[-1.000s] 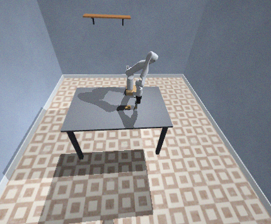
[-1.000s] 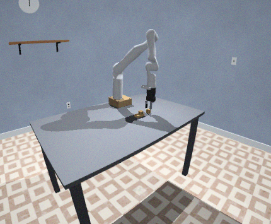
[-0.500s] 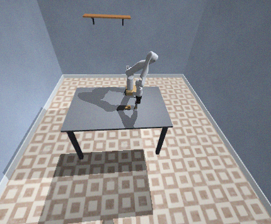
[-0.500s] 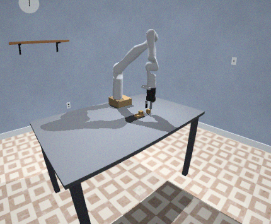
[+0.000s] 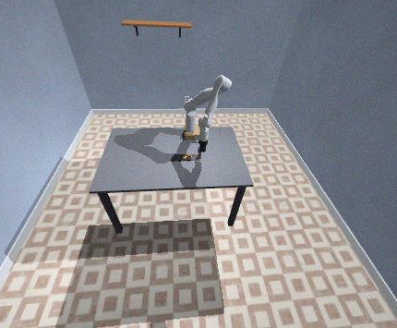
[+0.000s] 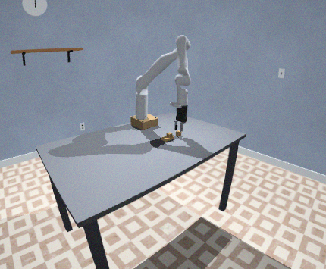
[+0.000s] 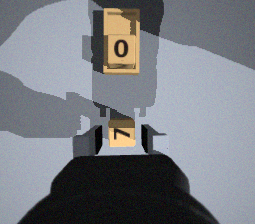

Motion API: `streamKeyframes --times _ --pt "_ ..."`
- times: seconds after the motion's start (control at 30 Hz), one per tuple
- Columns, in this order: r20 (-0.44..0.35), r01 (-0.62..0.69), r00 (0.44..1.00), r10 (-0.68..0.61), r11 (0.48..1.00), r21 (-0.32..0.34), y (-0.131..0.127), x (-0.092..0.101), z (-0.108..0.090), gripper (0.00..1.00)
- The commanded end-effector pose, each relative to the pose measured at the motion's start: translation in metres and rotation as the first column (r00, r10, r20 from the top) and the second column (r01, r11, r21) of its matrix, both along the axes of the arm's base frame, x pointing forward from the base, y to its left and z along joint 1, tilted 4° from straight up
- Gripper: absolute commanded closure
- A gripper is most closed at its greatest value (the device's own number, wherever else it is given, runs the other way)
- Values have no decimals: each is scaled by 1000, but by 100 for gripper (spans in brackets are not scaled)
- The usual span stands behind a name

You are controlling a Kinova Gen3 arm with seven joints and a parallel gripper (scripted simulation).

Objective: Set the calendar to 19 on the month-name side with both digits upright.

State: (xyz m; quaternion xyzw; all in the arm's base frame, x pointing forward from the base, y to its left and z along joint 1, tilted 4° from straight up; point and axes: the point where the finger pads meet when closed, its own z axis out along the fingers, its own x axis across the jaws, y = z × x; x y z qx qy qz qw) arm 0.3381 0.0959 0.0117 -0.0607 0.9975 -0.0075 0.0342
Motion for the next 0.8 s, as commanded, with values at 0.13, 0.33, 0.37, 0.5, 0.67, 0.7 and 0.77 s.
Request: streamKeyframes --times 0.13,0.33,0.37,0.5,0.67,0.7,0.77 --pt "0 0 1000 0 1000 0 0 1 -5 13" --pt "0 0 1000 0 1000 0 0 1 -12 13" --pt "0 1 1000 -1 1000 0 0 1 -13 13" --pt "0 0 1000 0 1000 0 0 2 -20 13" --pt "0 0 1000 0 1000 0 0 2 -26 13" --pt "0 0 1000 0 1000 0 0 2 -26 13" --pt "0 1 1000 -1 1000 0 0 2 -27 13"
